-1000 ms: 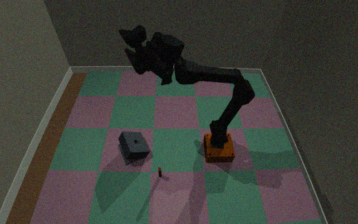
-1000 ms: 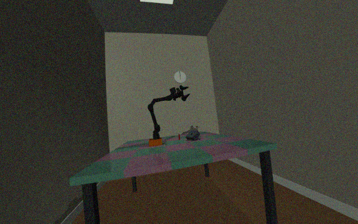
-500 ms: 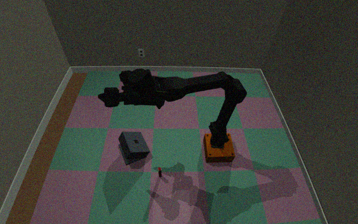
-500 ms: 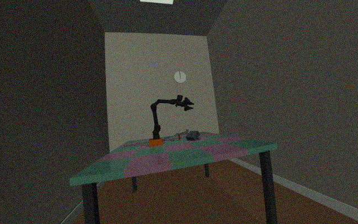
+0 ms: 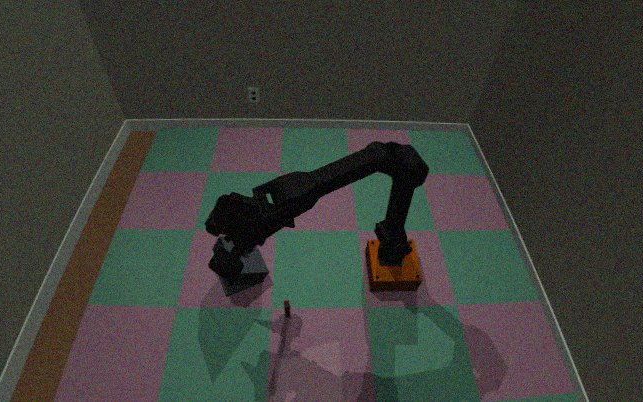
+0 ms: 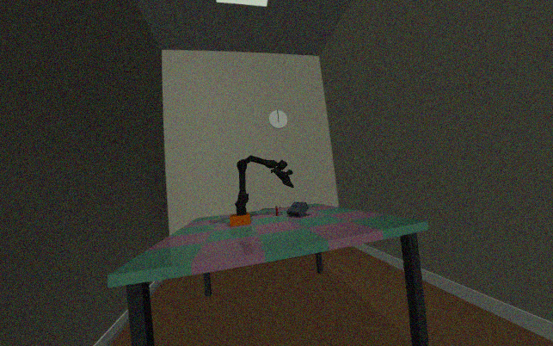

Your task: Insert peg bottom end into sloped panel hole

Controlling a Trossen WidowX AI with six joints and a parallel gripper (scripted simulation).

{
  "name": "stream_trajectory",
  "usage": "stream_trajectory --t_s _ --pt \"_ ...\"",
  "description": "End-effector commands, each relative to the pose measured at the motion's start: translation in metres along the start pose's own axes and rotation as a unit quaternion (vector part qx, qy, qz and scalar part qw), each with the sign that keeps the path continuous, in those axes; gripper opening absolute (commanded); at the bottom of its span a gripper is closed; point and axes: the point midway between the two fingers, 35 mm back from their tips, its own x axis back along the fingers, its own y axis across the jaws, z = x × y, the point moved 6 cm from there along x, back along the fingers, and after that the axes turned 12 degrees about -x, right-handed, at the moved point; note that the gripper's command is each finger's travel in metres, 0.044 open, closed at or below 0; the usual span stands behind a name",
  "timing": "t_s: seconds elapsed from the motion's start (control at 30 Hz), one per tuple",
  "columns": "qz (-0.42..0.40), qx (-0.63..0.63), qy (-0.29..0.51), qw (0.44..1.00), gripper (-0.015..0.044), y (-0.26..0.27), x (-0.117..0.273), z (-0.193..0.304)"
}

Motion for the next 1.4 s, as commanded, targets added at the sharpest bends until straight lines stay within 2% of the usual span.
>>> stream_trajectory --t_s 0.0,0.43,0.77,1.37 --pt "0.017 0.076 0.088 0.993 0.0440 -0.003 -0.013 0.037" --pt "0.045 0.262 0.337 0.903 0.0440 -0.022 -0.021 0.134" --pt "0.045 0.264 0.340 0.902 0.0440 -0.019 -0.020 0.140" --pt "0.045 0.264 0.340 0.902 0.0440 -0.025 -0.043 0.156"
